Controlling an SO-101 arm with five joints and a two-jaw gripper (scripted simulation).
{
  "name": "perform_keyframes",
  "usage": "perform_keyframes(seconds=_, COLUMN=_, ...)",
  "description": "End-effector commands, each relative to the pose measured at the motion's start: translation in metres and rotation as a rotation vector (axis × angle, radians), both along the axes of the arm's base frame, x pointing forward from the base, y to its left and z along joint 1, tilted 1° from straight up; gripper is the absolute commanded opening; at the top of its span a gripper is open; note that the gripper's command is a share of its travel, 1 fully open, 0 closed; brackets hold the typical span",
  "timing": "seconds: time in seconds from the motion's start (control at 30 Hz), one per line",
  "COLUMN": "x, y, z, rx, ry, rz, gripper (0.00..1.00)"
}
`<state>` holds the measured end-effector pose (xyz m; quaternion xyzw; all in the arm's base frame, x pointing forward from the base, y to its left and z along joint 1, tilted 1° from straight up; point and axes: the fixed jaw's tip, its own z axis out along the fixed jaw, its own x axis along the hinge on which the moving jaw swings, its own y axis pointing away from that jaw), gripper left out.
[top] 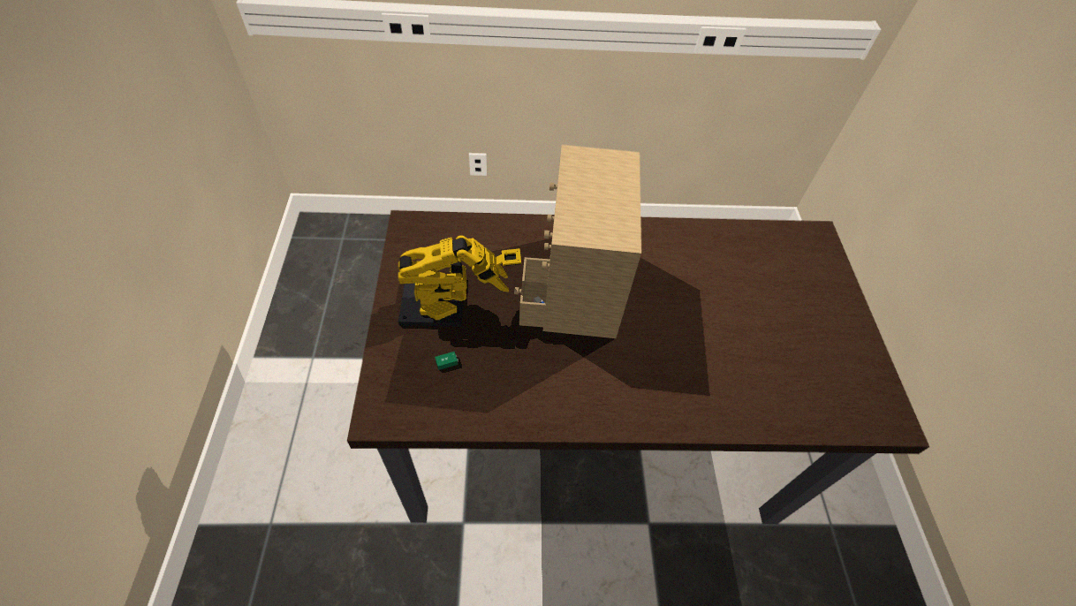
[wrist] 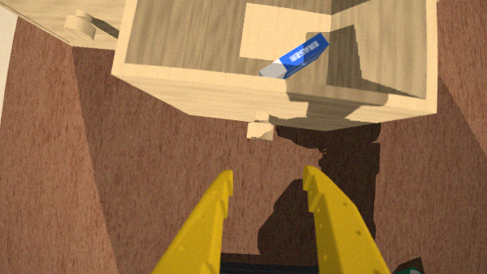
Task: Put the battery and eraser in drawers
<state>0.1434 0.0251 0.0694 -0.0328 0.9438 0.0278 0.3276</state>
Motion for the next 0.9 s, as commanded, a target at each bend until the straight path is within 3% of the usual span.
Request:
perform_keyframes(seconds=0.0, x=-0.0006, y=0.0004, z=-0.0035, rx=0.002, ry=0.007, rz=0.001, gripper=0.21)
perform_keyframes(seconds=0.87, x=-0.0010, y=0.0006, z=-0.0055, rx=0.002, ry=0.007, rz=0.002, gripper=0.21)
